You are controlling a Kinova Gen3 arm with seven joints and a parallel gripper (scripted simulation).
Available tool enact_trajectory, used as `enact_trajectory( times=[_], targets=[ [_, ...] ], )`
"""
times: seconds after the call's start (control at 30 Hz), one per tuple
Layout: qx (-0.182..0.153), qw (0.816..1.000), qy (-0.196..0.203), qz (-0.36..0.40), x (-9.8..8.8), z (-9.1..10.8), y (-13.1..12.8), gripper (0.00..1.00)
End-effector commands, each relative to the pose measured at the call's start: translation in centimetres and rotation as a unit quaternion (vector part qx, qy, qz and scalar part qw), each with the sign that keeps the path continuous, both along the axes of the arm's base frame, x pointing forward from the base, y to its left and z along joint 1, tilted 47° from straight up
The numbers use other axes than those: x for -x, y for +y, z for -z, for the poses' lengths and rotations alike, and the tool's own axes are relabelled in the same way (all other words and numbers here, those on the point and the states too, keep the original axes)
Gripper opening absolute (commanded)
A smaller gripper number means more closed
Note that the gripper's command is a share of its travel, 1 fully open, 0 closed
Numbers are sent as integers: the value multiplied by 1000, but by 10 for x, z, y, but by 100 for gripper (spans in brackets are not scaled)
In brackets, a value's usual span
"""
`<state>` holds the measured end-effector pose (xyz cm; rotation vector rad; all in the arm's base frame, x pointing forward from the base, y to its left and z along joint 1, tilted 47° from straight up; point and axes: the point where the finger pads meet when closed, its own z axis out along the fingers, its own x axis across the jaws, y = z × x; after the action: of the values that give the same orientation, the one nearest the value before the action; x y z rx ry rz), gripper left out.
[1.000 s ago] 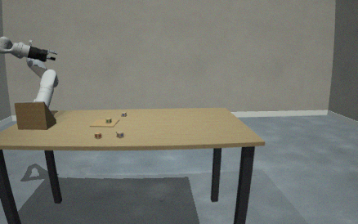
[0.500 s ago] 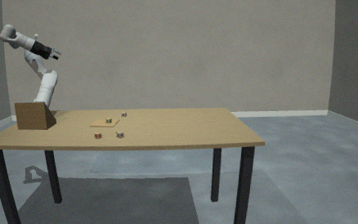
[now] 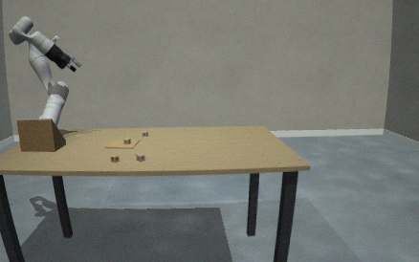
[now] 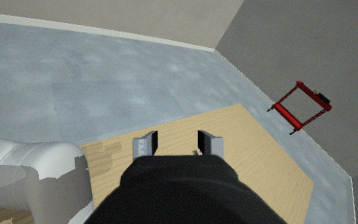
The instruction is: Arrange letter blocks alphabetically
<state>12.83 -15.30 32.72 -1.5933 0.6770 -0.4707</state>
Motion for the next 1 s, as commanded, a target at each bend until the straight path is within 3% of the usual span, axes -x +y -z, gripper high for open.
enact_trajectory(
  times=[0.0, 0.13, 0.47, 0.5, 0.77, 0.8, 0.97],
  targets=[
    [4, 999, 21, -29, -23, 13, -2, 100],
    [11, 998, 39, -47, -41, 24, -3, 100],
    [8, 998, 39, -50, -40, 23, -1, 100],
    [14, 997, 47, -57, -50, 29, -3, 100],
    [13, 997, 48, -58, -50, 29, -2, 100],
    [18, 996, 56, -66, -60, 35, -3, 100],
    [17, 996, 56, -67, -60, 35, -1, 100]
  ],
)
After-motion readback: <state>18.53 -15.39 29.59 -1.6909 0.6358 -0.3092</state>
